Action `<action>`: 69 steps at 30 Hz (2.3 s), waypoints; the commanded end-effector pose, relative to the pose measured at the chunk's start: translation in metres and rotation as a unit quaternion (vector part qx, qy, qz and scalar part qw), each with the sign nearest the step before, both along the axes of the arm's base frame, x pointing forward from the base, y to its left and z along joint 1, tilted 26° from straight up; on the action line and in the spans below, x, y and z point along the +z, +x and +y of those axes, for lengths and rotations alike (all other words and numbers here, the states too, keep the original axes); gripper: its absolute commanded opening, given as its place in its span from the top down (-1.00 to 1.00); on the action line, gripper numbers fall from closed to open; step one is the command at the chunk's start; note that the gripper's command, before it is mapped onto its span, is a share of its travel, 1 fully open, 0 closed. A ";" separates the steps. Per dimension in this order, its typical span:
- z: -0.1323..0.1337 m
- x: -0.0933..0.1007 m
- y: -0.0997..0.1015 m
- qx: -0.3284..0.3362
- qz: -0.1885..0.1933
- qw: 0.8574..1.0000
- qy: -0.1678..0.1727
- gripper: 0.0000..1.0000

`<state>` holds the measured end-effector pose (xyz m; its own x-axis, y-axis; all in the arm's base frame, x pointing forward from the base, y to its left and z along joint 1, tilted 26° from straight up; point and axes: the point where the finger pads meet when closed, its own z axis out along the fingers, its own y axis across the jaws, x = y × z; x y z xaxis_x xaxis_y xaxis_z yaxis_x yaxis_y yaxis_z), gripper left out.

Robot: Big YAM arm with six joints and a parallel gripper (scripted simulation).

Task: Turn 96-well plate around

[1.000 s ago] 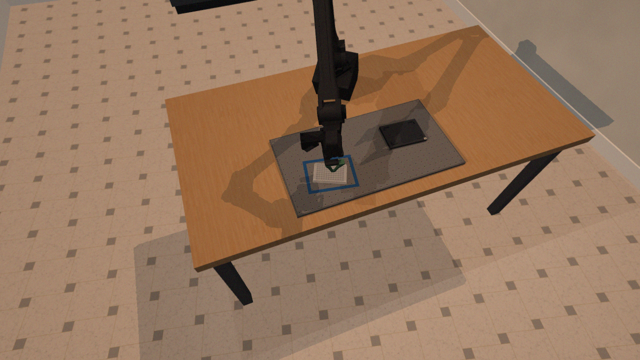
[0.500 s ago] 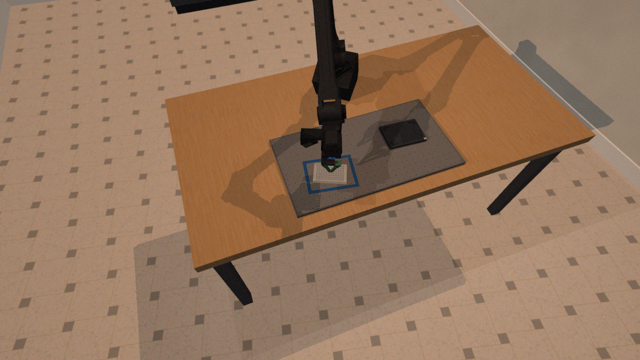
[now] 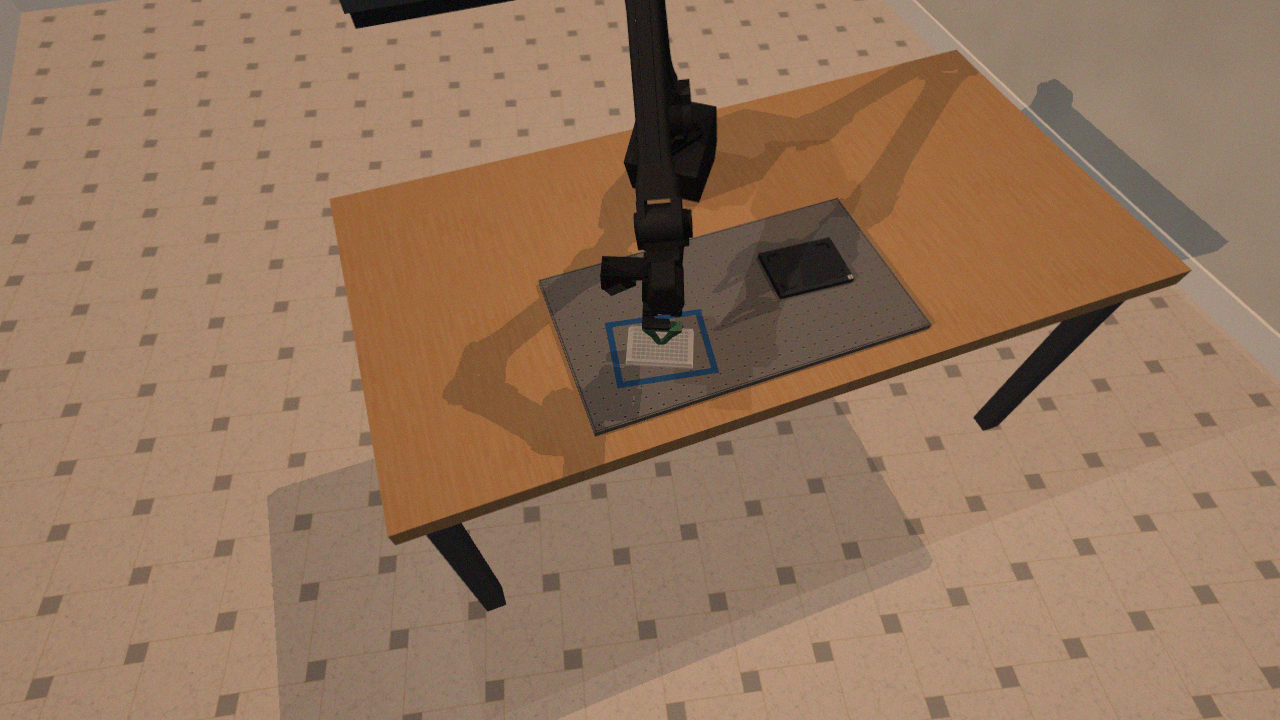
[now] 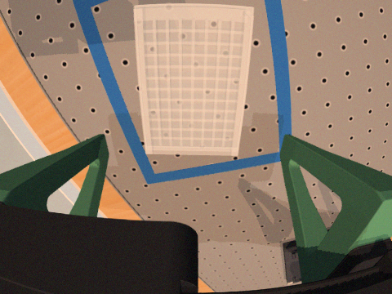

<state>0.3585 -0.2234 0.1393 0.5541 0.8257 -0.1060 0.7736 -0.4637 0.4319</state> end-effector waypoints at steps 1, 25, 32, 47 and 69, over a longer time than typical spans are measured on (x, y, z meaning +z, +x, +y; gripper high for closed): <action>-0.002 0.006 0.010 -0.001 -0.004 1.000 -0.003 -1.00; -0.002 0.006 0.010 -0.001 -0.004 1.000 -0.003 -1.00; -0.002 0.006 0.010 -0.001 -0.004 1.000 -0.003 -1.00; -0.005 -0.010 0.004 -0.003 0.001 1.000 -0.001 -1.00; -0.018 -0.040 0.012 -0.002 0.003 1.000 -0.001 -1.00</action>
<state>0.3712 -0.2350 0.1076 0.5552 0.8248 -0.1072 0.7719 -0.4630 0.4356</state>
